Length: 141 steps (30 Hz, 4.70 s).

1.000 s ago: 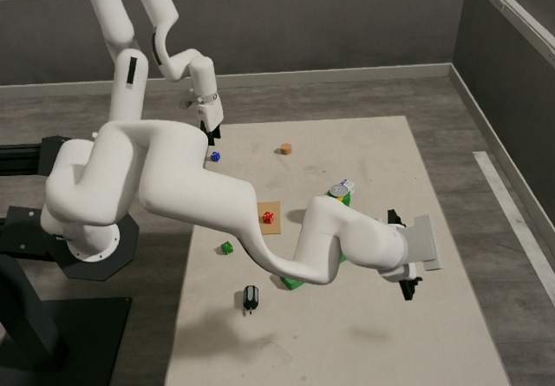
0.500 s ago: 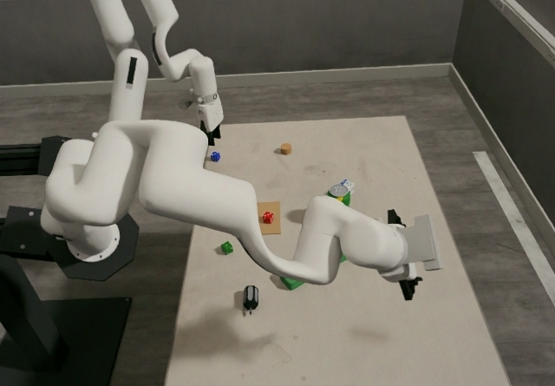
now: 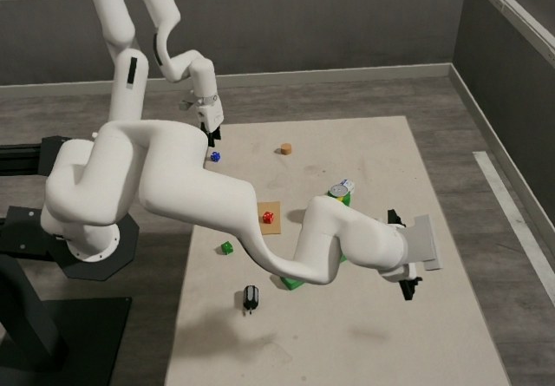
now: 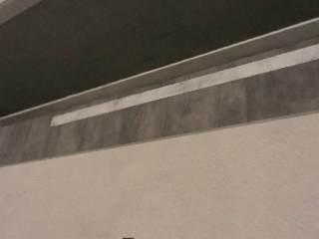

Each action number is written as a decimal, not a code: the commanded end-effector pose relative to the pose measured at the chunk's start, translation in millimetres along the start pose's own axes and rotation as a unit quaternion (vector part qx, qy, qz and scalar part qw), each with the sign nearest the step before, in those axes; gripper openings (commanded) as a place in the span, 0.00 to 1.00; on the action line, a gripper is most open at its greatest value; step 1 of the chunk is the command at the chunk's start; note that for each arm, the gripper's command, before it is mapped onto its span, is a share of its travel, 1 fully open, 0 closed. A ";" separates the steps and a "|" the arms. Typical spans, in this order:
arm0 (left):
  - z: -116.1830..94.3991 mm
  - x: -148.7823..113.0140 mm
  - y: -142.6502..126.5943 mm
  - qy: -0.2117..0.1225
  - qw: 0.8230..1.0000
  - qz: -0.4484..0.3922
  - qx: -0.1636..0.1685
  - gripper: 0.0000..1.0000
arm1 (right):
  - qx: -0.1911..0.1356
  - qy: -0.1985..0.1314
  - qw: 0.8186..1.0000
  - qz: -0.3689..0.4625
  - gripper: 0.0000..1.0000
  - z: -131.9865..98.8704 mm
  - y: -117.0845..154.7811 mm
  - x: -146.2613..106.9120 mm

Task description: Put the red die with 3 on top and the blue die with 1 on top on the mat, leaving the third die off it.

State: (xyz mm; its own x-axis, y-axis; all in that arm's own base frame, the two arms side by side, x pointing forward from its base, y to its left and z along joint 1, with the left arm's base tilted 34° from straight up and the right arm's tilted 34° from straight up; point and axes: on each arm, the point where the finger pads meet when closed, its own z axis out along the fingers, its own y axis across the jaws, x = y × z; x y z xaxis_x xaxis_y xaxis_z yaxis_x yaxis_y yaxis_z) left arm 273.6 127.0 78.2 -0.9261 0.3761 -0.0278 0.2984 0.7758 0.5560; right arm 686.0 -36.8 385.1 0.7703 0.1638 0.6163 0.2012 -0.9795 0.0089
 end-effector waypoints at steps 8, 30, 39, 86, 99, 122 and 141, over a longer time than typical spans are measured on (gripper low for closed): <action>12.8 -0.4 0.8 -0.001 1.000 0.000 -0.001 0.43 | 0.000 0.003 1.000 -0.001 1.00 -2.3 -0.7 2.2; 37.5 0.1 1.3 -0.001 1.000 0.000 -0.001 0.43 | 0.000 0.003 1.000 -0.001 1.00 -2.3 -0.7 2.2; 43.3 0.2 1.4 -0.001 1.000 0.000 -0.001 0.43 | 0.000 0.003 1.000 -0.001 1.00 -2.3 -0.7 2.2; 44.0 -0.3 1.7 -0.001 1.000 0.000 -0.001 0.43 | 0.000 0.003 1.000 -0.001 1.00 -2.3 -0.7 2.2; 52.3 -0.3 1.7 -0.001 1.000 0.000 -0.001 0.43 | 0.000 0.003 1.000 -0.001 1.00 -2.3 -0.7 2.2; 72.5 -0.3 1.8 -0.001 1.000 0.000 -0.001 0.43 | 0.000 0.003 1.000 -0.001 1.00 -2.3 -0.7 2.2; 72.5 -0.3 1.8 -0.001 1.000 0.000 -0.001 0.22 | 0.000 0.003 1.000 -0.001 1.00 -2.3 -0.7 2.2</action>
State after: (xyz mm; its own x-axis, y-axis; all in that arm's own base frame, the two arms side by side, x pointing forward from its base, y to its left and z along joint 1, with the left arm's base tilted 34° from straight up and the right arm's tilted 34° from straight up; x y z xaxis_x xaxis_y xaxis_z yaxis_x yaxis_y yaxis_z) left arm 290.7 165.0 18.6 -0.9261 0.3762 -0.0284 0.2979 0.7756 0.5566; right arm 686.0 -36.8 385.1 0.7703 0.1638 0.6163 0.2012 -0.9795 0.0089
